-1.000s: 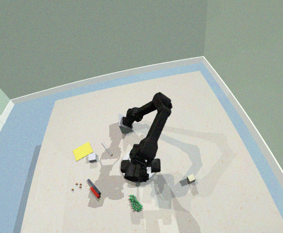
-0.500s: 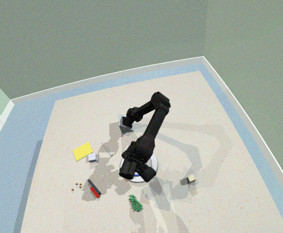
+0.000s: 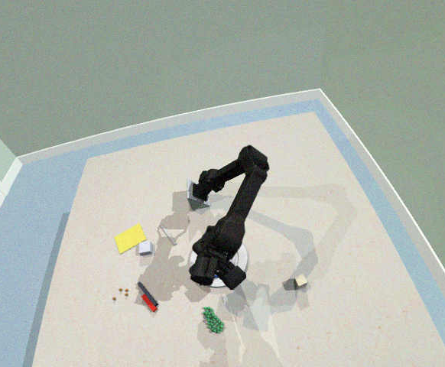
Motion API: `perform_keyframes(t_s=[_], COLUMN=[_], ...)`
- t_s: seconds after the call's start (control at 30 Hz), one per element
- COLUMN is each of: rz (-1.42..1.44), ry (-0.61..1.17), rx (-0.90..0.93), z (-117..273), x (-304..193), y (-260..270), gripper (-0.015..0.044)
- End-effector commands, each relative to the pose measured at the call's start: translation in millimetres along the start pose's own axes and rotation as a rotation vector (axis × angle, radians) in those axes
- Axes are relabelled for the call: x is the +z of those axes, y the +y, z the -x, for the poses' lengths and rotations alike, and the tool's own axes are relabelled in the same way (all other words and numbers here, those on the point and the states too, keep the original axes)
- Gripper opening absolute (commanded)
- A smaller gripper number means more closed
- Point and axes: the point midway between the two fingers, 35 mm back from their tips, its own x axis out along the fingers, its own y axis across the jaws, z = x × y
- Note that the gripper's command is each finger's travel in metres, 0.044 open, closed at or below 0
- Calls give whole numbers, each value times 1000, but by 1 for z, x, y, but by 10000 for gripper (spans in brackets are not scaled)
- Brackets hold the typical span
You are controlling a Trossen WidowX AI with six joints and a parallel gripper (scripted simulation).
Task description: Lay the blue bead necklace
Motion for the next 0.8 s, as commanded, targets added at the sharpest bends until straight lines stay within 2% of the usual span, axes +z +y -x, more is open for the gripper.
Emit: perform_keyframes(t_s=[0.0, 0.57, 0.77], rz=[-7, -12, -4], ry=[8, 14, 6], rx=[-4, -8, -9], z=[-7, -27, -25], x=[-2, -4, -2], y=[-1, -3, -2], gripper=[120, 120, 80])
